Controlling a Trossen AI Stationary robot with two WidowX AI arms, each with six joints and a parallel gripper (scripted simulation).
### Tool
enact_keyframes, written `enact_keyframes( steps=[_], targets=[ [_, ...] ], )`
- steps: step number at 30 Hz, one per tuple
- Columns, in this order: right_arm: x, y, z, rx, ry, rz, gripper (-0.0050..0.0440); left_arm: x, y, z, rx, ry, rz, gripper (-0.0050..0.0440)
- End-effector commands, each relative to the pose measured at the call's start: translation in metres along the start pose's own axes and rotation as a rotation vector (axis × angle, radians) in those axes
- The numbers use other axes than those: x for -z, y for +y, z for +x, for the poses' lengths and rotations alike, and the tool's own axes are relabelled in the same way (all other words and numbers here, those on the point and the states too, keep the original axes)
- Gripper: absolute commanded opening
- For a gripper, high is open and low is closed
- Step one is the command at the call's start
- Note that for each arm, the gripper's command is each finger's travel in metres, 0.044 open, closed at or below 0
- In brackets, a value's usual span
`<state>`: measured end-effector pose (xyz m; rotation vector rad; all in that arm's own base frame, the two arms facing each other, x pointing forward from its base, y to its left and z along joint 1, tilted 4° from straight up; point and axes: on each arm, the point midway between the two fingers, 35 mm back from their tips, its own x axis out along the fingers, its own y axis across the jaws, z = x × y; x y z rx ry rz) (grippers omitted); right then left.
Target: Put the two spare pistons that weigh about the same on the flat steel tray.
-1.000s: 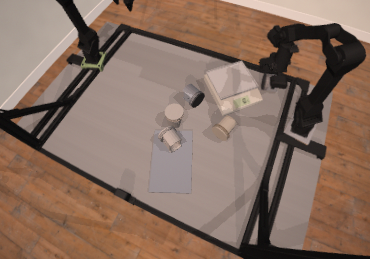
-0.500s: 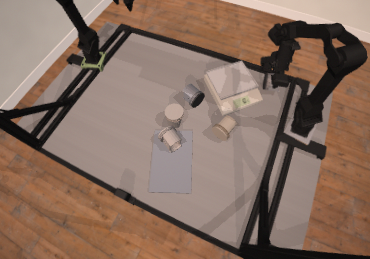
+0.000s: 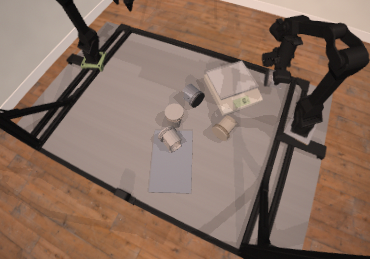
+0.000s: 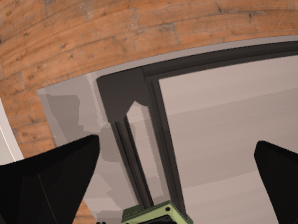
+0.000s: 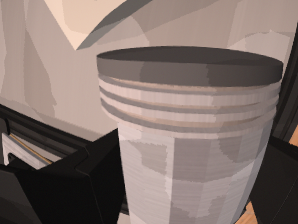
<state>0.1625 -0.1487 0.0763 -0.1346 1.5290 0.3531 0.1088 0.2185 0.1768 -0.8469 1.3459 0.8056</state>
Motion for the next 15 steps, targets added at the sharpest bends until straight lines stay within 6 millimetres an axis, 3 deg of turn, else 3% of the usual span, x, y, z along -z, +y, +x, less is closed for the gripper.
enact_keyframes(
  steps=[1,15],
  targets=[
    [-0.002,-0.001,-0.013,0.021,-0.013,-0.004,0.0158,0.000,0.000,0.000,0.002,0.001,0.001,0.0440],
    [-0.002,0.002,-0.032,0.021,-0.013,-0.004,0.0158,0.000,0.000,0.000,0.002,0.001,0.001,0.0440]
  ],
)
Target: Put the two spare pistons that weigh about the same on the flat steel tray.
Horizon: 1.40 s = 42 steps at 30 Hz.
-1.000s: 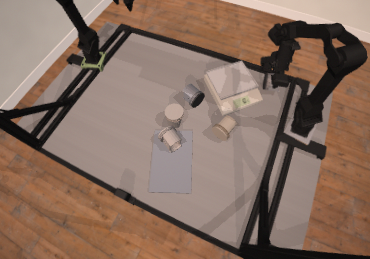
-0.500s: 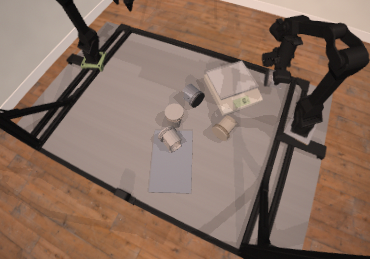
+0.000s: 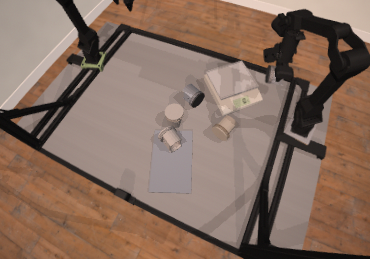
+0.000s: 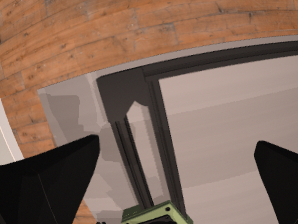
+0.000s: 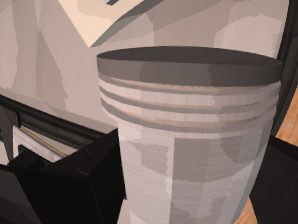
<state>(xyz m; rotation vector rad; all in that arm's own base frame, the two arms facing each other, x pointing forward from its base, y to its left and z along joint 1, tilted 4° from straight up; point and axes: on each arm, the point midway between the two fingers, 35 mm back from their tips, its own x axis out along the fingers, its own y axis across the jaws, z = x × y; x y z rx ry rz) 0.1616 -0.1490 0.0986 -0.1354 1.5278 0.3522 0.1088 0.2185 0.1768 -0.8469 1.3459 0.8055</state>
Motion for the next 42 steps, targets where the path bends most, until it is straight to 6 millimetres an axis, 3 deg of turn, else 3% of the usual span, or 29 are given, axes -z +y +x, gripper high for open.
enact_keyframes(
  steps=[1,17,27,42],
  targets=[
    [-0.002,-0.001,-0.012,0.019,-0.012,-0.004,0.0158,0.000,0.000,0.000,0.002,0.001,0.001,0.0440],
    [-0.002,-0.001,-0.026,0.034,-0.021,-0.001,0.0158,0.000,0.000,0.000,0.002,0.001,0.001,0.0440],
    [-0.049,0.010,-0.040,0.086,0.001,0.215,0.0158,0.000,0.000,0.000,0.002,0.001,0.001,0.0440],
    [-0.104,0.037,-0.061,0.134,-0.024,0.379,0.0158,0.000,0.000,0.000,0.002,0.001,0.001,0.0440]
  ],
)
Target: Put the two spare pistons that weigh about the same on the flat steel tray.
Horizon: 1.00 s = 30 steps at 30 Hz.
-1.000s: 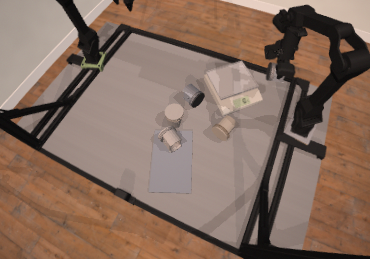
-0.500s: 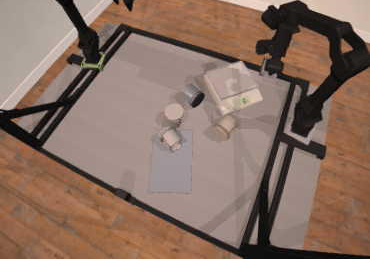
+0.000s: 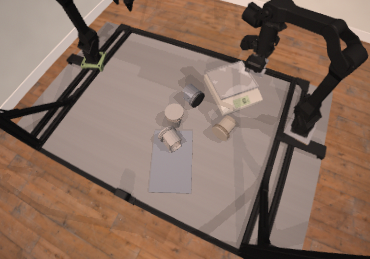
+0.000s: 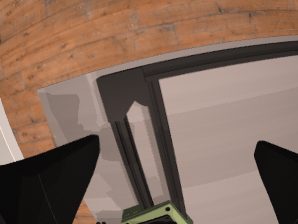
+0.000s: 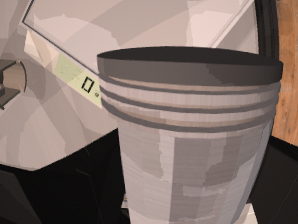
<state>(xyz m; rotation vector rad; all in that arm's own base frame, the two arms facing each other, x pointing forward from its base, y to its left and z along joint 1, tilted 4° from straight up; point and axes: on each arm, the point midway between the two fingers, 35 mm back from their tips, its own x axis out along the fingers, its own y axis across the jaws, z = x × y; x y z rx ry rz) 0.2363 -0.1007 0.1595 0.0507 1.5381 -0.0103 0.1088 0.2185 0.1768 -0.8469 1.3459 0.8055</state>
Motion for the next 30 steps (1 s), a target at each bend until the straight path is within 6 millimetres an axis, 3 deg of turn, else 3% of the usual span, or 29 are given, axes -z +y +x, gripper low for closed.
enact_keyframes(
  steps=[1,13,30],
  targets=[
    [-0.015,0.014,-0.010,0.018,-0.018,0.057,0.0158,0.000,0.000,0.000,0.002,0.001,0.001,0.0440],
    [-0.037,0.049,-0.026,0.031,-0.041,0.147,0.0158,0.000,0.000,0.000,0.002,0.001,0.001,0.0440],
    [-0.027,0.122,-0.013,-0.050,-0.016,-0.244,0.0158,0.000,0.000,0.000,0.002,0.001,0.001,0.0440]
  ],
)
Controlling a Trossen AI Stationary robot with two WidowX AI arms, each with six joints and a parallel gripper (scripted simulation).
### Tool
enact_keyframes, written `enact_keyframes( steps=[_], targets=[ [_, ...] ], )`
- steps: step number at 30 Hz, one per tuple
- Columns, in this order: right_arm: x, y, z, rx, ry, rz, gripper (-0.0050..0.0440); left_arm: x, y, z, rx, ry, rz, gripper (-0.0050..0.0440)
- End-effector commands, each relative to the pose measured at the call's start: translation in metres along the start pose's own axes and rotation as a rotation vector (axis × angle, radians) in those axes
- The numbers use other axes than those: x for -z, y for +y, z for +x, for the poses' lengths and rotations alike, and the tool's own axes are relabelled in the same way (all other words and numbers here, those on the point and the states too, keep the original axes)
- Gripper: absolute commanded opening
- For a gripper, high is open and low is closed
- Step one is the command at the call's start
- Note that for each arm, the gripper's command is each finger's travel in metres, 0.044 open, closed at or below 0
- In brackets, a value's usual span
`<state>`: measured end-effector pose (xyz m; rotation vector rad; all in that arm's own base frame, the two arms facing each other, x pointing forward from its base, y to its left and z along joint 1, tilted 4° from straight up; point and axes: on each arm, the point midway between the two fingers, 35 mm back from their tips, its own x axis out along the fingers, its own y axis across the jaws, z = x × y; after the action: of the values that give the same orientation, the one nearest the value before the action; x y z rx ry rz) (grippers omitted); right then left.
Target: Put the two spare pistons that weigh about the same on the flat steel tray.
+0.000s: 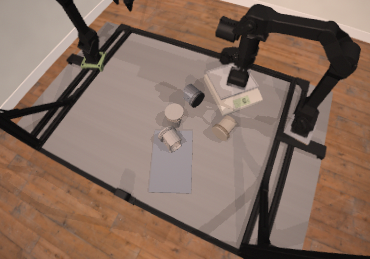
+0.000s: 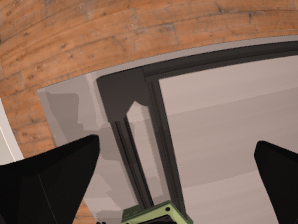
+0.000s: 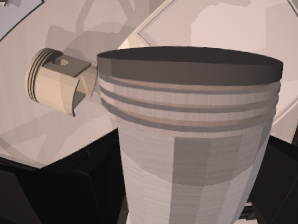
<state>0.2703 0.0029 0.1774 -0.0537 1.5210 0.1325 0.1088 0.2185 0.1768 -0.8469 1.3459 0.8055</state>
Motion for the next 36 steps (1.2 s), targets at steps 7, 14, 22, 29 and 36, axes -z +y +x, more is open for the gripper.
enact_keyframes(
  steps=[7,14,22,29,36],
  targets=[
    [0.000,0.052,0.008,-0.056,0.005,-0.240,0.0158,0.000,0.000,0.000,0.002,0.001,0.001,0.0440],
    [-0.001,0.076,0.013,-0.056,0.005,-0.240,0.0158,0.000,0.000,0.000,0.002,0.001,0.001,0.0440],
    [-0.002,0.115,0.021,-0.056,0.005,-0.240,0.0158,0.000,0.000,0.000,0.002,0.001,0.001,0.0440],
    [-0.002,0.140,0.026,-0.056,0.005,-0.240,0.0158,0.000,0.000,0.000,0.002,0.001,0.001,0.0440],
    [-0.003,0.174,0.033,-0.056,0.005,-0.240,0.0158,0.000,0.000,0.000,0.002,0.001,0.001,0.0440]
  ],
)
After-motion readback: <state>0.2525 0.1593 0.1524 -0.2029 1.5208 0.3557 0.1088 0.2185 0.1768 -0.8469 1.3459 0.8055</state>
